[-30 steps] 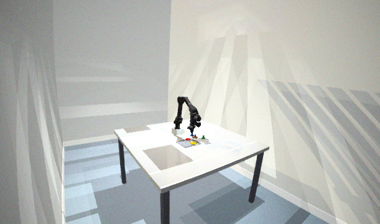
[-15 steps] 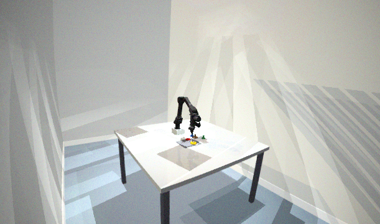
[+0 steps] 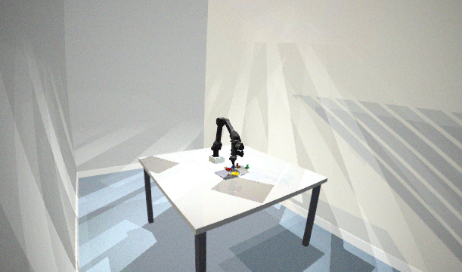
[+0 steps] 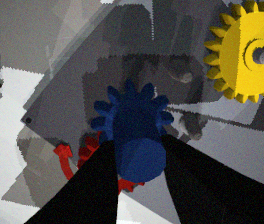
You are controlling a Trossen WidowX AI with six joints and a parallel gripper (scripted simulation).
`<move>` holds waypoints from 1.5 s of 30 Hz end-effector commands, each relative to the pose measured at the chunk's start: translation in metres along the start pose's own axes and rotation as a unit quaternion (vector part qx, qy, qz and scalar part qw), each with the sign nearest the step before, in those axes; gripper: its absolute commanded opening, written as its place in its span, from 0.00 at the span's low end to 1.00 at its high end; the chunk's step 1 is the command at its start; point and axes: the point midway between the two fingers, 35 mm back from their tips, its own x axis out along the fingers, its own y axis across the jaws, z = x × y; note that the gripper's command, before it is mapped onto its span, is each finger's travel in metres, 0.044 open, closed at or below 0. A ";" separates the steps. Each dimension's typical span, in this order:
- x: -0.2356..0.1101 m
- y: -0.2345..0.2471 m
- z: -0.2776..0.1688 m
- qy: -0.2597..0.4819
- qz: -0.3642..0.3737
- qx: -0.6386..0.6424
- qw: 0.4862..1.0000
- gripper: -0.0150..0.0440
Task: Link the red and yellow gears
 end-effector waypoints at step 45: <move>0.024 0.001 0.000 0.001 0.001 -0.009 1.000 0.25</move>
